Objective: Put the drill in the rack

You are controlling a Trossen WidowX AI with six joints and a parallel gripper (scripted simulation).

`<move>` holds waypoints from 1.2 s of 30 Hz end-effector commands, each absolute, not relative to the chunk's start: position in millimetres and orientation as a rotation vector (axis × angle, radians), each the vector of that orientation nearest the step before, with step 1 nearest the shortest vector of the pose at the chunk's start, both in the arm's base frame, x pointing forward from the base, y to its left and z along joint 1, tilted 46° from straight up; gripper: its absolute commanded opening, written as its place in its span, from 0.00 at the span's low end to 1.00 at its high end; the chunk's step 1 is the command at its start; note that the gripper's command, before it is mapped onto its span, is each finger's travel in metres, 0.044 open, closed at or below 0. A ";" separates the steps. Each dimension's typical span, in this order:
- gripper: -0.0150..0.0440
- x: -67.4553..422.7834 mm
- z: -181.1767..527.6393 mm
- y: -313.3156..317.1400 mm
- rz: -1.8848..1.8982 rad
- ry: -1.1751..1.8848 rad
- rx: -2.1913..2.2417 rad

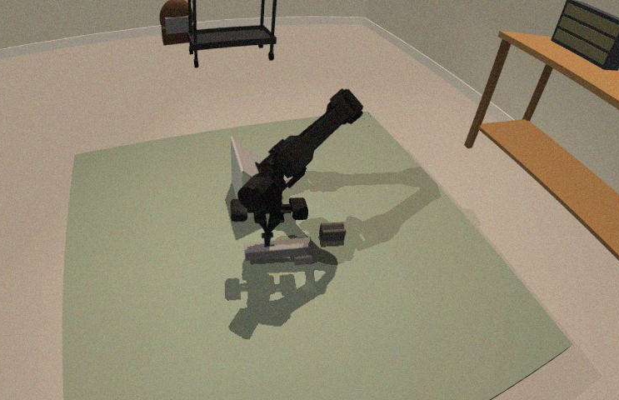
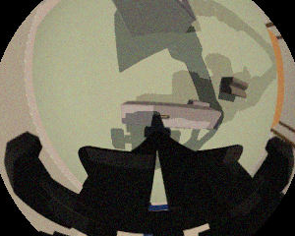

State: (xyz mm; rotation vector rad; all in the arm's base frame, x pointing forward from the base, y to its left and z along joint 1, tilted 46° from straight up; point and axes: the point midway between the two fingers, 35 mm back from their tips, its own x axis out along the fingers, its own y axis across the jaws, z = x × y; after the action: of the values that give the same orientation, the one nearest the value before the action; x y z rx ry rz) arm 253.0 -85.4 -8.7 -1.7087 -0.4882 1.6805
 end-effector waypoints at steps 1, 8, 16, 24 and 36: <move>0.25 251.2 -18.9 -65.5 1.707 -0.529 -1.668; 0.43 253.7 -8.3 -80.2 1.708 -0.526 -1.669; 0.79 250.8 31.1 -126.0 1.710 -0.526 -1.668; 1.00 262.8 31.1 -103.9 1.668 -1.007 -2.030; 1.00 282.3 46.6 -54.7 1.009 -2.510 -2.625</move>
State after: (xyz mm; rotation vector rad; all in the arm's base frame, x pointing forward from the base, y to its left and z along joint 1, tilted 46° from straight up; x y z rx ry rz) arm 267.8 -90.9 30.6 -2.2249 -1.4010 1.5944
